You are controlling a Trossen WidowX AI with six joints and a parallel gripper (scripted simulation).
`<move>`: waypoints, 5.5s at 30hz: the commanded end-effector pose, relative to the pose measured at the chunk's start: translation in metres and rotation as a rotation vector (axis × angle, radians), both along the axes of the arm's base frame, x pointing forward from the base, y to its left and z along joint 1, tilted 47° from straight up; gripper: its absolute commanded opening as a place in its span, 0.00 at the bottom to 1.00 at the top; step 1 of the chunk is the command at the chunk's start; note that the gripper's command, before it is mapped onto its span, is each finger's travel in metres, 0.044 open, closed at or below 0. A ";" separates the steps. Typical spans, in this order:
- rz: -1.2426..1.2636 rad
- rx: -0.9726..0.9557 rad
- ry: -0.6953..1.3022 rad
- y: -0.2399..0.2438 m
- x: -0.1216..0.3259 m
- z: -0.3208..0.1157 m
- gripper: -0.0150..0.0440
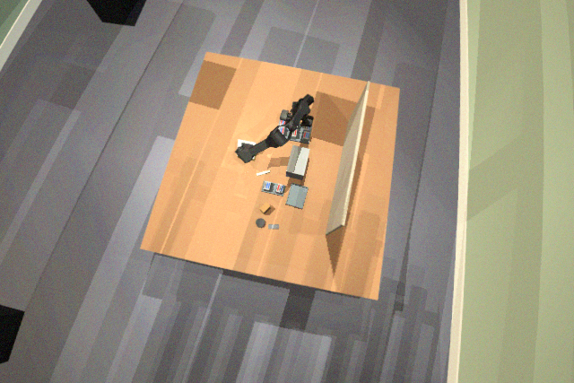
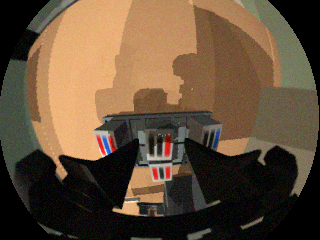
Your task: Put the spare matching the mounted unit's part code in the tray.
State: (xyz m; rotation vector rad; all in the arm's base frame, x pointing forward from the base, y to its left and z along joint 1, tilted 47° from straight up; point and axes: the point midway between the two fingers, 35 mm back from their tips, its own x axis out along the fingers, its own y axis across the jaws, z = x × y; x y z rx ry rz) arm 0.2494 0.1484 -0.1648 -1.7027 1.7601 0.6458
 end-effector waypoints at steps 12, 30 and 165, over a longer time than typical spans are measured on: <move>0.004 -0.009 0.002 -0.021 -0.002 -0.017 0.76; -0.001 -0.006 0.003 -0.022 -0.003 -0.018 0.47; 0.004 -0.025 0.005 -0.231 0.079 0.355 0.25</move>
